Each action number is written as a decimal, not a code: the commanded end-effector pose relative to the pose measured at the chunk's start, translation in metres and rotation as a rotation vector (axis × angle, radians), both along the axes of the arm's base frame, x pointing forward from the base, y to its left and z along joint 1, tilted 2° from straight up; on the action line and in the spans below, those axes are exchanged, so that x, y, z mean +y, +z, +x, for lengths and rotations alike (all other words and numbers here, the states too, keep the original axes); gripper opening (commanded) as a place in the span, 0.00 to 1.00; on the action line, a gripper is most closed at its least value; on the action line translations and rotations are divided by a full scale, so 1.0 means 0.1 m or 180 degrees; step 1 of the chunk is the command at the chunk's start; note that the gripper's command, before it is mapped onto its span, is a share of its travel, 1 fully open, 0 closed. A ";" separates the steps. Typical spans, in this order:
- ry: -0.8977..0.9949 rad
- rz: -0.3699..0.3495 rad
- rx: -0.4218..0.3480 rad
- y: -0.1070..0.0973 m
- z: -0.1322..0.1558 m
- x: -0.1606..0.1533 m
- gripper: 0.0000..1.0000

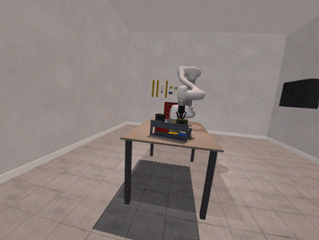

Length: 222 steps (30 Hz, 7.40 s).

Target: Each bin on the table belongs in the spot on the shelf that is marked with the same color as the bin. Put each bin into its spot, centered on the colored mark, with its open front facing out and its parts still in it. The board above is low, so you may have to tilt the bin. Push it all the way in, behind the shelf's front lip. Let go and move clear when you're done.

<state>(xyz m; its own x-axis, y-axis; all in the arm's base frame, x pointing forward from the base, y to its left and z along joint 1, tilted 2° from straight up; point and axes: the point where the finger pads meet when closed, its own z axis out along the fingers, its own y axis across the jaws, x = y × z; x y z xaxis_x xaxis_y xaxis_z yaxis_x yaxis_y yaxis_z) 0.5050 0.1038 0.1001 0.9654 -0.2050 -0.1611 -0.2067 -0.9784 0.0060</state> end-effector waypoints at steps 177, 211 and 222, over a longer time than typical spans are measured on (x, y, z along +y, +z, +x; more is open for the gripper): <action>0.0000 0.0001 -0.0001 -0.06 0.84 -0.18 0.10; 0.0000 0.0000 -0.0002 -0.12 0.84 -0.18 0.10; 0.0000 0.0000 -0.0002 -0.12 0.84 -0.18 0.10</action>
<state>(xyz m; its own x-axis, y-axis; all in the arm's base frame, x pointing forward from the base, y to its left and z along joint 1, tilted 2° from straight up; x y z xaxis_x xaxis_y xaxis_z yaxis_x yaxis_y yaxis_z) 0.5892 0.0860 0.0876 0.9655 -0.2050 -0.1607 -0.2067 -0.9784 0.0060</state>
